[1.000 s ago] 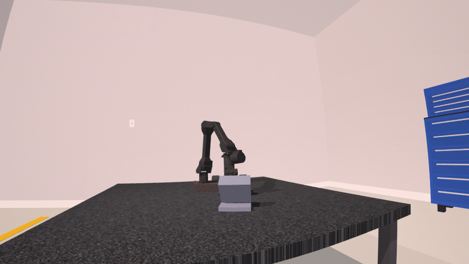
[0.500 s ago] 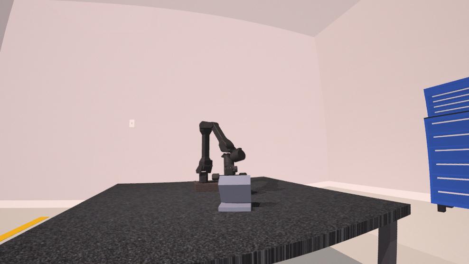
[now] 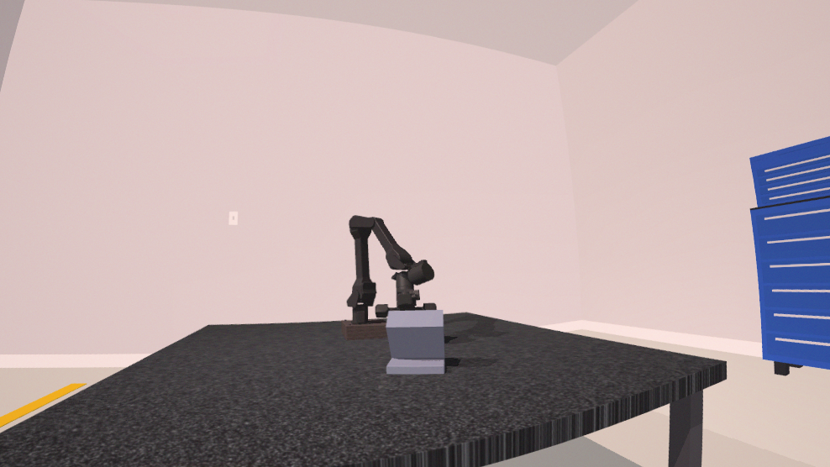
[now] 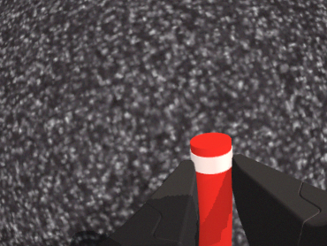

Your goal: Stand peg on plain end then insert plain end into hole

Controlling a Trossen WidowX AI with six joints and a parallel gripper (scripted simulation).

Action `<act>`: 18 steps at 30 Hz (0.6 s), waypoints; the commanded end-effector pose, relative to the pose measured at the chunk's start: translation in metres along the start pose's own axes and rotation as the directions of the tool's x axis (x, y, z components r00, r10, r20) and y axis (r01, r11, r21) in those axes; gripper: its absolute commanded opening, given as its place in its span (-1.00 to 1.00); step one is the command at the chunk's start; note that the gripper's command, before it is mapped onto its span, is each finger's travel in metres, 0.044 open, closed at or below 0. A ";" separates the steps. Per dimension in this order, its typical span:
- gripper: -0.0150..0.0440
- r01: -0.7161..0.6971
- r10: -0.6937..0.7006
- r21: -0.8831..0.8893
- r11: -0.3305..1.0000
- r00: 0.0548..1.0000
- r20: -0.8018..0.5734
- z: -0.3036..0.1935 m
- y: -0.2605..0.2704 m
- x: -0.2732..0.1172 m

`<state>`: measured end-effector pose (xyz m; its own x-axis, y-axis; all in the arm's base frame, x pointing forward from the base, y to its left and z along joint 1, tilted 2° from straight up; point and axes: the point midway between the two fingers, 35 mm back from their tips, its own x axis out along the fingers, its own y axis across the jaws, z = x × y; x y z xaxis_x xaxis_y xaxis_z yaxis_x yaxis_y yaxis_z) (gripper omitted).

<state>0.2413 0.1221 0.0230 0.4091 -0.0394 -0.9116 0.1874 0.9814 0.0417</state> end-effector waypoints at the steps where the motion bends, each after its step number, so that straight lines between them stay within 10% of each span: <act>1: -0.32 -0.004 0.004 0.004 1.000 0.999 0.039 -0.001 0.000 -0.004; 18: -0.32 -0.004 0.003 0.004 1.000 0.983 0.184 -0.007 0.000 -0.013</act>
<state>0.2310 0.1239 0.0293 0.5413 -0.0690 -0.8380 0.1878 0.9814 0.0405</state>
